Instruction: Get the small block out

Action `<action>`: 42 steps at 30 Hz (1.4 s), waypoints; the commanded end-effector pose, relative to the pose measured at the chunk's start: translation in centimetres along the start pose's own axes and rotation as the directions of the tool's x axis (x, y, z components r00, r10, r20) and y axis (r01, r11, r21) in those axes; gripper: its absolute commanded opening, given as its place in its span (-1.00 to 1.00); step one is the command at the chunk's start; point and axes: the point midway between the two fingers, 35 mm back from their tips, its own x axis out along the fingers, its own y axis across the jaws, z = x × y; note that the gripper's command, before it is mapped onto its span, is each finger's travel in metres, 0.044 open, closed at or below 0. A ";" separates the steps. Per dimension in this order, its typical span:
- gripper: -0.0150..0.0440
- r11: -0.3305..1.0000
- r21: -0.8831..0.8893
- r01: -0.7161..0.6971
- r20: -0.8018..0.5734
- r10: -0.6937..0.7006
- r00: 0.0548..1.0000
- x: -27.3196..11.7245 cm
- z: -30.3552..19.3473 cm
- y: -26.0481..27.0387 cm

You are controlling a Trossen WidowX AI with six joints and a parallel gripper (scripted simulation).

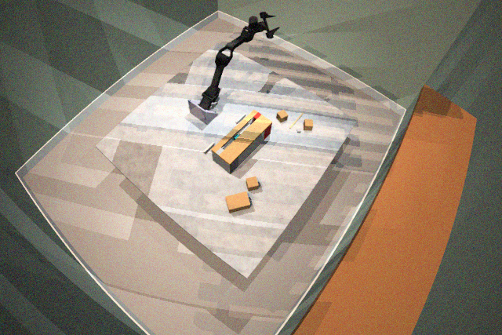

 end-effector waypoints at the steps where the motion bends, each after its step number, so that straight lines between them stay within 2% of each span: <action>1: 0.86 0.982 -0.167 -0.089 0.041 0.097 0.994 1.0 2.4 5.0; 10: 0.86 0.839 -0.442 -0.318 0.024 0.366 0.930 1.8 2.3 17.4; 19: 0.86 0.574 -0.574 -0.584 -0.091 0.665 0.742 -0.5 -3.5 30.7; 25: 0.86 0.367 -0.556 -0.746 -0.196 0.814 0.547 -4.4 -9.5 37.8; 31: 0.86 0.158 -0.458 -0.875 -0.284 0.907 0.312 -10.2 -16.1 42.8; 37: 0.86 -0.044 -0.283 -0.958 -0.325 0.944 0.053 -17.5 -22.4 45.7; 42: 0.86 -0.200 -0.072 -0.977 -0.295 0.940 -0.171 -24.8 -26.5 46.7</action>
